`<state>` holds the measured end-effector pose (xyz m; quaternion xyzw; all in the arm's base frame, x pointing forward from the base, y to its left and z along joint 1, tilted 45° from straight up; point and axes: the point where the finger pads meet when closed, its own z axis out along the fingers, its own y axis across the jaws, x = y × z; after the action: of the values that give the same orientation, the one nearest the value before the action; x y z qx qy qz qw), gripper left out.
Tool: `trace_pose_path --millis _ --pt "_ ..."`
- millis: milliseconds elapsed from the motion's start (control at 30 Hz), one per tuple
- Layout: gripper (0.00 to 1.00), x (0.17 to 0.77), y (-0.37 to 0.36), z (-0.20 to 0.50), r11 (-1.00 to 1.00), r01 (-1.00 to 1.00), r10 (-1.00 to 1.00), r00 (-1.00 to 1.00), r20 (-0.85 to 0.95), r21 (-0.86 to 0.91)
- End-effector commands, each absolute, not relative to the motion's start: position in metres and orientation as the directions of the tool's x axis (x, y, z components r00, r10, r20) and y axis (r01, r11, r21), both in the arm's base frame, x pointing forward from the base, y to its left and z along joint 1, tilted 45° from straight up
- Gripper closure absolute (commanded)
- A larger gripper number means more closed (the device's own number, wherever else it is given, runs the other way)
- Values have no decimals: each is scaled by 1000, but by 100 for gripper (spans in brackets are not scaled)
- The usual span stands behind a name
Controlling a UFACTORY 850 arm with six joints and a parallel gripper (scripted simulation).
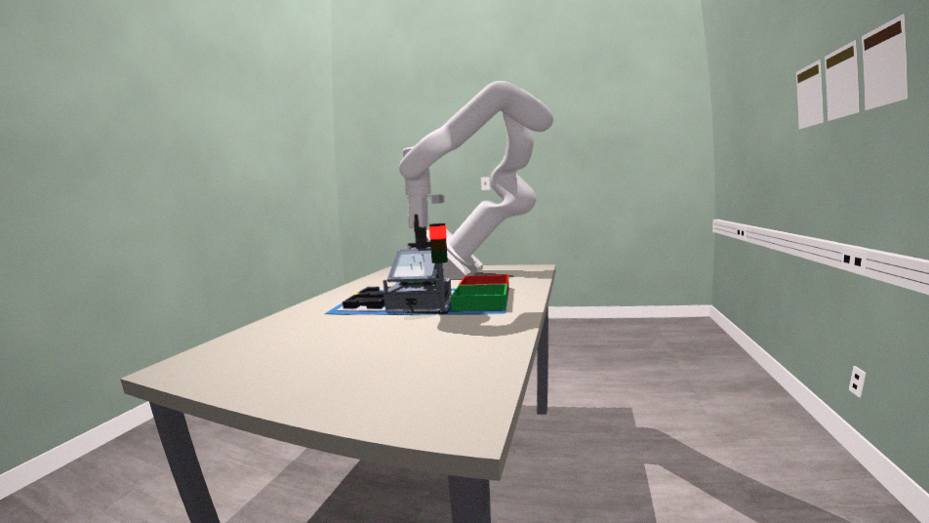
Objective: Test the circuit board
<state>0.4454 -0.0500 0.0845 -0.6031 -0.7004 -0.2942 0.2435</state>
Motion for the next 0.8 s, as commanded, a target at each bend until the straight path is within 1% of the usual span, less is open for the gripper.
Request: trace_pose_path --millis 0,333,767 --pt "100 453 -58 94 99 988 702 -155 695 120" --pt "100 468 -72 112 99 988 702 -155 695 120" --pt "100 470 -74 114 99 988 702 -155 695 120"
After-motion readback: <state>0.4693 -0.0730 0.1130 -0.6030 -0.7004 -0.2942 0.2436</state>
